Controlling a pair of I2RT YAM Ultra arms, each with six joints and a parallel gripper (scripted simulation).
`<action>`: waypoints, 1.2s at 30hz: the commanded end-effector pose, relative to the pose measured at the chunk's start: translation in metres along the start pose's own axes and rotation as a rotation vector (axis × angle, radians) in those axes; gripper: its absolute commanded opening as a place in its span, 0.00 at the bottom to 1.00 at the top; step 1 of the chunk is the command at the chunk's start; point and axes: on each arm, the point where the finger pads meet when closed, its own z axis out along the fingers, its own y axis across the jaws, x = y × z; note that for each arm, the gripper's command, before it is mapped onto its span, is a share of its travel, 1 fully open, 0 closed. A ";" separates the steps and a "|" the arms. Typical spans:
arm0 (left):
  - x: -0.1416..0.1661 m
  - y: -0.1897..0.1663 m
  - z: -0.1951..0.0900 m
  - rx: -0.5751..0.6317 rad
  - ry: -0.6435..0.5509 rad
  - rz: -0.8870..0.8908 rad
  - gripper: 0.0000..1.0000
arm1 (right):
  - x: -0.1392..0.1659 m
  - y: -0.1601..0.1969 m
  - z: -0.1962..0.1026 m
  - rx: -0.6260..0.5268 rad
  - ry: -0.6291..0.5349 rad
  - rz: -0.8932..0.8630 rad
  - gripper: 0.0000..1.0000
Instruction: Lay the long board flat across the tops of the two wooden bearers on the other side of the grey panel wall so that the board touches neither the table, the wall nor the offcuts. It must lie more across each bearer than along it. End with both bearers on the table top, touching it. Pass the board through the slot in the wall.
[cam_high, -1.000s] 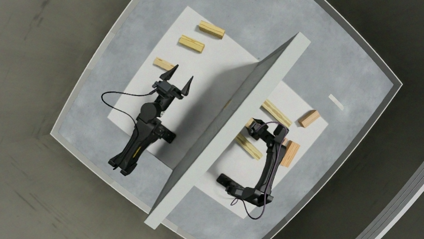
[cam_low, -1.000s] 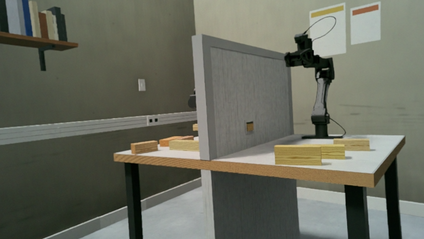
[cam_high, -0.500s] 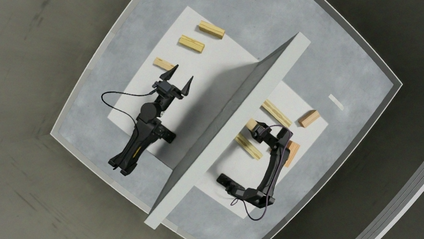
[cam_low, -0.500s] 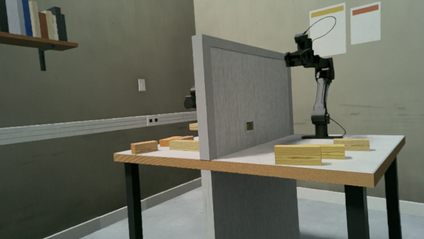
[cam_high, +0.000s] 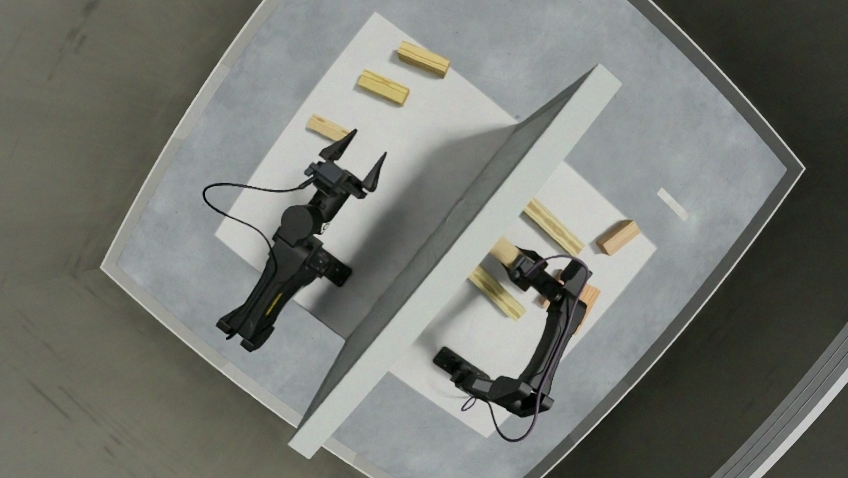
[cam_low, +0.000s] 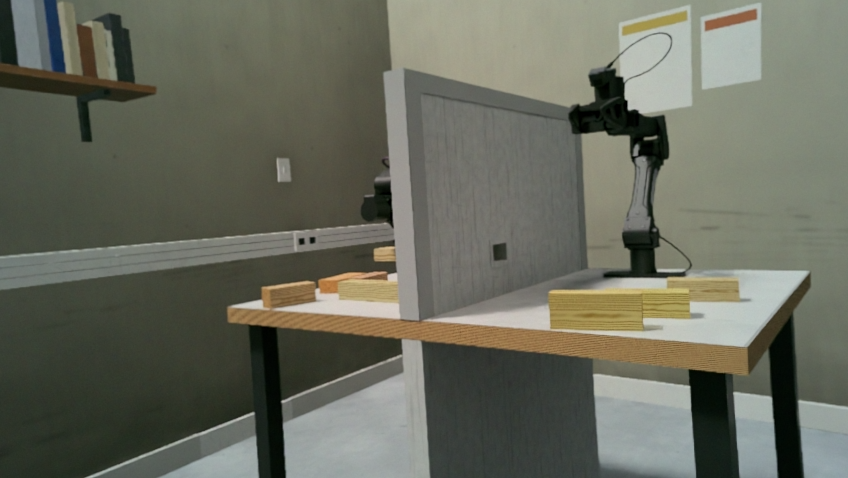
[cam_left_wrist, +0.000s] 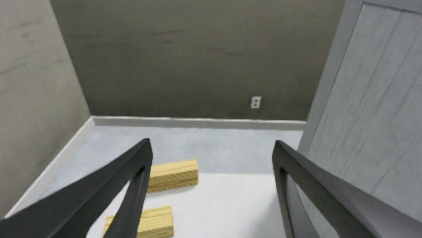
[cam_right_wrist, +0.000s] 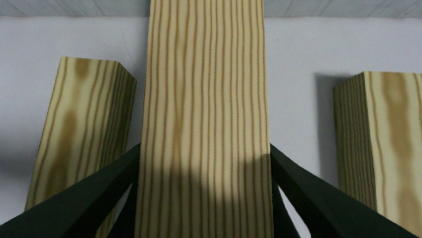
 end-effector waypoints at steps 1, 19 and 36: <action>-0.018 -0.004 -0.003 0.005 -0.027 0.005 0.74 | -0.017 -0.005 -0.017 0.012 -0.075 -0.037 0.00; -0.018 -0.004 -0.003 0.005 -0.027 0.005 0.74 | -0.006 -0.008 -0.040 0.032 -0.079 -0.049 0.00; -0.018 -0.004 -0.003 0.005 -0.027 0.005 0.74 | -0.011 -0.008 -0.045 0.051 -0.079 -0.071 0.00</action>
